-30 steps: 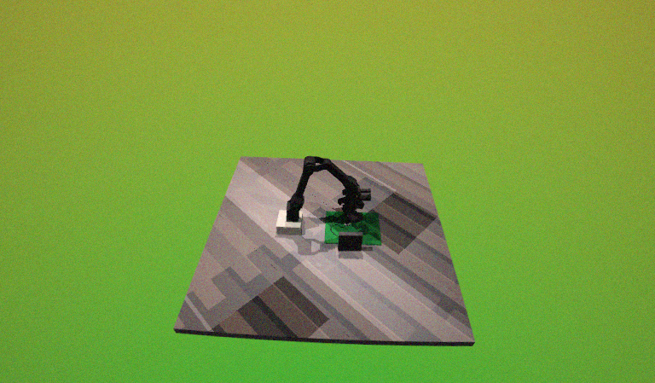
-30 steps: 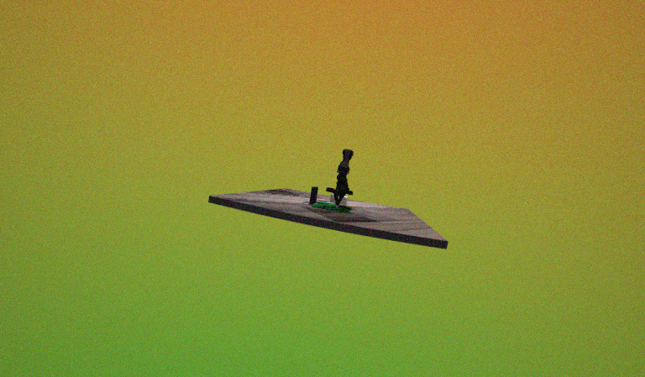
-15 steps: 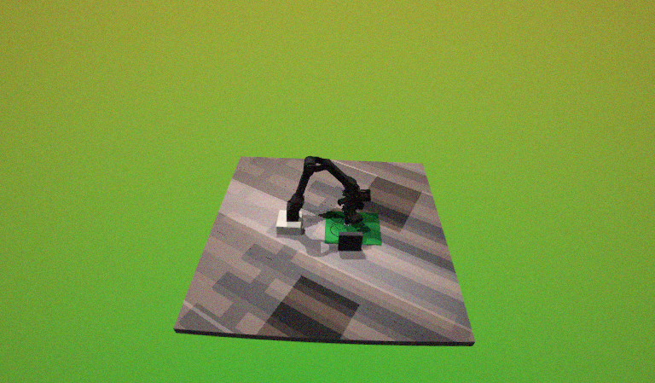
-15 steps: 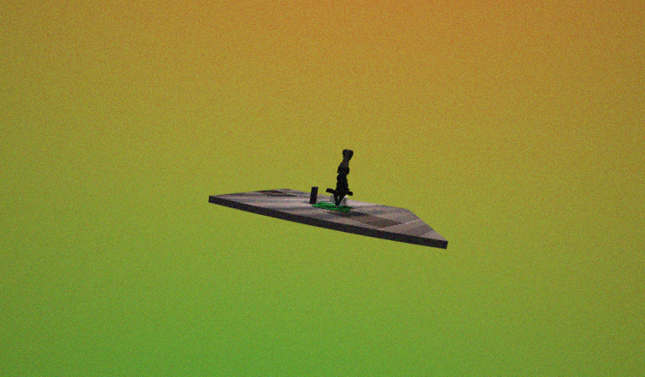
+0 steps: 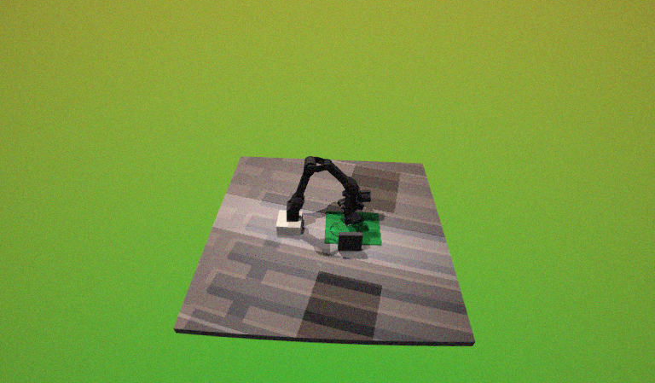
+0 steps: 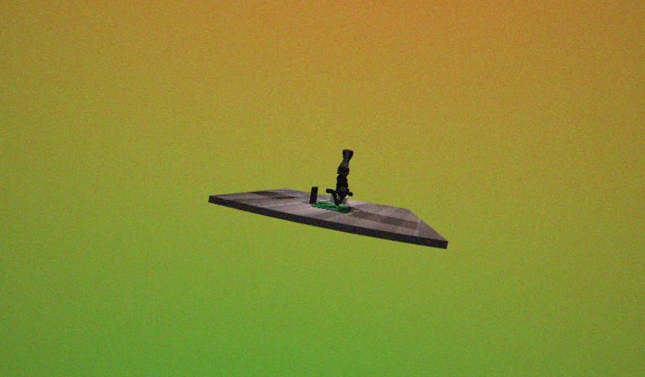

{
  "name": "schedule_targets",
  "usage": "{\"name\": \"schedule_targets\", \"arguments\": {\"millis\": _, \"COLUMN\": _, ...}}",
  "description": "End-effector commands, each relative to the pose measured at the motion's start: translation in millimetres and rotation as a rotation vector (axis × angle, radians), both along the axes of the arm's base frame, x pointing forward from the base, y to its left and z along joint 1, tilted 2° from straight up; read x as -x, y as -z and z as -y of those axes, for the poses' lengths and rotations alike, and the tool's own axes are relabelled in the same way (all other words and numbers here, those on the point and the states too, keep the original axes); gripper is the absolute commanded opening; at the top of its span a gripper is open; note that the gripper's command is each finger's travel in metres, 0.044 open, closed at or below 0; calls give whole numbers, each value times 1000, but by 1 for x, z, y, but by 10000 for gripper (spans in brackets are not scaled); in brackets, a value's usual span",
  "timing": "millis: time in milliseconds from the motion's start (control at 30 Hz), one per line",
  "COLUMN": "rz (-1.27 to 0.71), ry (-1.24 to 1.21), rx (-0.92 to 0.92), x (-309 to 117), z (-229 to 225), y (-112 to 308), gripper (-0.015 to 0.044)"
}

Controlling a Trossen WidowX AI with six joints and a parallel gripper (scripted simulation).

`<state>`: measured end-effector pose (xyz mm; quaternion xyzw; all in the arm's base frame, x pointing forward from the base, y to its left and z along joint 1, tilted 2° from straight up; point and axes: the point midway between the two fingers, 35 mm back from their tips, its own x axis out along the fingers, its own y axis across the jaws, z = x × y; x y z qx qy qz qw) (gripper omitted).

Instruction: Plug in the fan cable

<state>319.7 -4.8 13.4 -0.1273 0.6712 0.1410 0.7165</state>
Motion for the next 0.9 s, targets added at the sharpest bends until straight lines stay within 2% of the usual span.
{"name": "schedule_targets", "arguments": {"millis": 0, "rz": 0, "ry": 0, "rx": 0, "x": 0, "z": 0, "y": 0, "gripper": 260}}
{"name": "schedule_targets", "arguments": {"millis": 100, "rz": 0, "ry": 0, "rx": 0, "x": 0, "z": 0, "y": -3, "gripper": 260}}
{"name": "schedule_targets", "arguments": {"millis": 233, "rz": -4, "ry": 0, "rx": -3, "x": 2, "z": 2, "y": -52, "gripper": 260}}
{"name": "schedule_targets", "arguments": {"millis": 500, "rz": -4, "ry": 0, "rx": -3, "x": 1, "z": 2, "y": -56, "gripper": 260}}
{"name": "schedule_targets", "arguments": {"millis": 867, "rz": 6, "ry": 0, "rx": -6, "x": -93, "z": -25, "y": -67, "gripper": 260}}
